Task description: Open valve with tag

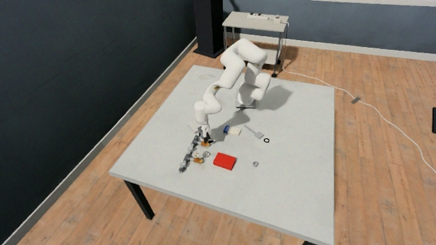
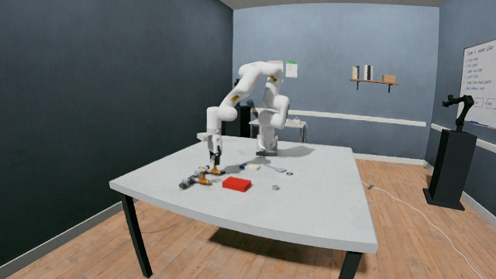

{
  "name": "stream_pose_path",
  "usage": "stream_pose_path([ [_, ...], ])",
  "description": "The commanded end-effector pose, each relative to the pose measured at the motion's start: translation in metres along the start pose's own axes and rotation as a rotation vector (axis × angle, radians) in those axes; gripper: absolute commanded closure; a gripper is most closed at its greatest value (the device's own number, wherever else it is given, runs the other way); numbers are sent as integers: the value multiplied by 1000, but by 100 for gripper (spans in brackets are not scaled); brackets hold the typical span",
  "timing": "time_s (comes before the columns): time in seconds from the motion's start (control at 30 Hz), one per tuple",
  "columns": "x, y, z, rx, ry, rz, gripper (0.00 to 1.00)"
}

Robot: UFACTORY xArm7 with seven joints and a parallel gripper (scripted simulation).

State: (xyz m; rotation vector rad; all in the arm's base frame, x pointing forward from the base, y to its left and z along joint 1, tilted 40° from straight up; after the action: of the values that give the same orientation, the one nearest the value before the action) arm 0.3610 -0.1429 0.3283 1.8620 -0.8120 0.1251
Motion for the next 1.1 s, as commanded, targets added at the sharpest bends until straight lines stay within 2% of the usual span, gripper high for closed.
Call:
stream_pose_path([
  [0.0, 1, 1, 1, 18, 279, 8, 100],
  [0.13, 1, 1, 1, 12, 475, 10, 100],
  [0.2, 1, 1, 1, 12, 475, 10, 100],
  [0.23, 1, 1, 1, 14, 619, 12, 100],
  [0.7, 1, 1, 0, -7, 1270, 13, 100],
  [0.77, 1, 1, 0, -7, 1270, 13, 100],
  [0.8, 1, 1, 0, -5, 1415, 15, 100],
  [1.07, 1, 1, 1, -6, 1769, 18, 100],
])
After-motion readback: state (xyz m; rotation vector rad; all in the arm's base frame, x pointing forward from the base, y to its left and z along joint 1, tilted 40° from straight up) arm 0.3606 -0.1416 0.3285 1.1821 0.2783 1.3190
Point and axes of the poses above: the point where the finger pads meet when closed, its own y axis back along the fingers, its own z axis across the jaws, x = y × z, the point moved 7 cm from there along y, back along the fingers, and after that the axes turned 3 degrees about y, right-handed, at the moved point
